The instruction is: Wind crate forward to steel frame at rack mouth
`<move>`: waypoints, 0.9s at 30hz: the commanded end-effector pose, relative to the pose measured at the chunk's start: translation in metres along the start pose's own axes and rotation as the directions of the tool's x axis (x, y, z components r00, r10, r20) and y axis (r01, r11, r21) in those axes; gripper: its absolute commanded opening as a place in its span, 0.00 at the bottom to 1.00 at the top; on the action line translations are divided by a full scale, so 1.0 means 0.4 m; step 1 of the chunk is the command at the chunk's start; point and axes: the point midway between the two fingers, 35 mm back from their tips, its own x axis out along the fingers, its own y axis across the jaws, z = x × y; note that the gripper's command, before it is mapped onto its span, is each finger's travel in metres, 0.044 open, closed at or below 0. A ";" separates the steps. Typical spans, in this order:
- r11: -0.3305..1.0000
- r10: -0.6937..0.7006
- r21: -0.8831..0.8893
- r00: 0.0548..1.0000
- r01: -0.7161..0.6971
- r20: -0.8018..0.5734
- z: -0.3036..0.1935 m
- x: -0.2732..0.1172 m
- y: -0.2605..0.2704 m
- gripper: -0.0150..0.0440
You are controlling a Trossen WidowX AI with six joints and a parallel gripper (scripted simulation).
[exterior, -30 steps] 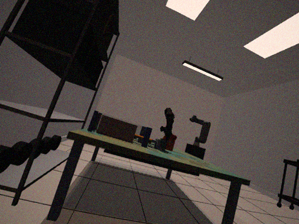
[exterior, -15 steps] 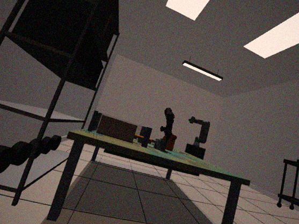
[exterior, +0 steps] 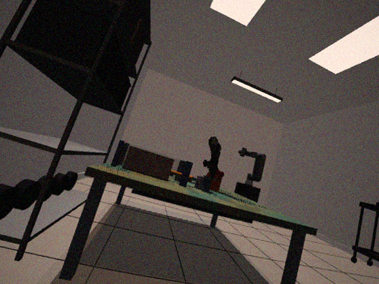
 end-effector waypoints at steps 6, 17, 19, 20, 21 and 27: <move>1.000 0.000 -0.002 1.000 0.000 0.000 0.000 0.000 0.000 0.57; 1.000 0.000 -0.002 1.000 0.000 0.000 0.000 0.000 0.000 1.00; 1.000 0.000 -0.003 1.000 0.000 0.001 0.000 -0.005 0.001 1.00; 1.000 0.000 -0.004 1.000 0.000 0.004 -0.001 -0.014 0.003 1.00; 1.000 -0.001 -0.005 1.000 0.001 0.008 -0.003 -0.027 0.007 1.00; 1.000 -0.002 -0.020 0.999 0.003 0.052 -0.021 -0.184 0.021 1.00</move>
